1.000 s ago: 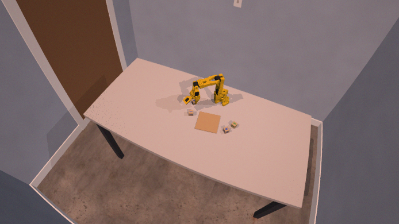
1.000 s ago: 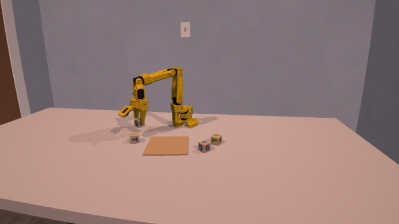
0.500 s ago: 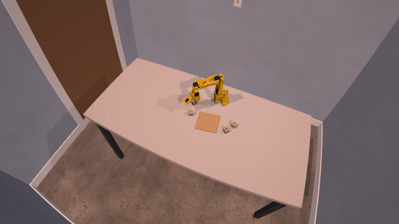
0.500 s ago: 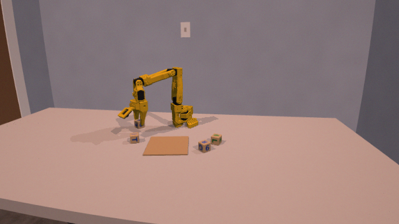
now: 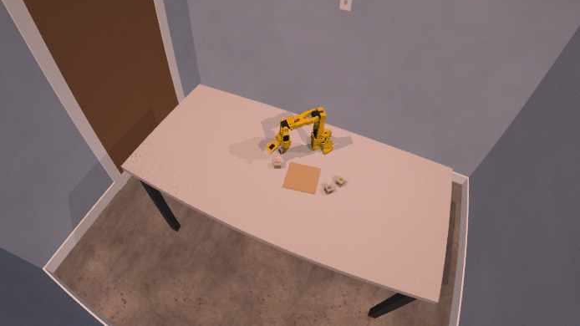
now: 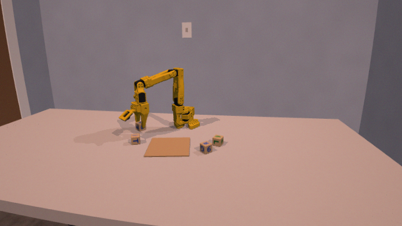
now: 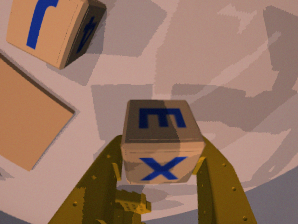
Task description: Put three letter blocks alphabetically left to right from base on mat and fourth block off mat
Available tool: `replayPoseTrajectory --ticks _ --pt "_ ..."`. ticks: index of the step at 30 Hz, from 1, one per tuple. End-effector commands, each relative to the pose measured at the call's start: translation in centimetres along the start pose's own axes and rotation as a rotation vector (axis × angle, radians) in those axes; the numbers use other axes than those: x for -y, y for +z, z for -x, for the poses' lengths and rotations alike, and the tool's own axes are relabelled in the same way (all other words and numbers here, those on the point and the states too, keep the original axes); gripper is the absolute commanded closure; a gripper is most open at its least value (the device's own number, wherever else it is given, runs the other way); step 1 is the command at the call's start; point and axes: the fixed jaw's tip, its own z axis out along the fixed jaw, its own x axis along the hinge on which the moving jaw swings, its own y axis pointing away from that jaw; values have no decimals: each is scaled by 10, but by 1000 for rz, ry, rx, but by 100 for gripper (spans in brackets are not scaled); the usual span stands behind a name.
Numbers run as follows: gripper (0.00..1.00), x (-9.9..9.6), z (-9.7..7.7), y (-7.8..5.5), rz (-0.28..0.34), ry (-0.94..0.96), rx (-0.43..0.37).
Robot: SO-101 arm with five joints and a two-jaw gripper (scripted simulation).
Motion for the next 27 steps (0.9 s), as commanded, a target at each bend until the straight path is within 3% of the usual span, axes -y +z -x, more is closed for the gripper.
replayPoseTrajectory --ticks 1,27 --pt "100 3 8 -8 -19 5 65" --pt "100 3 9 2 -19 5 65"
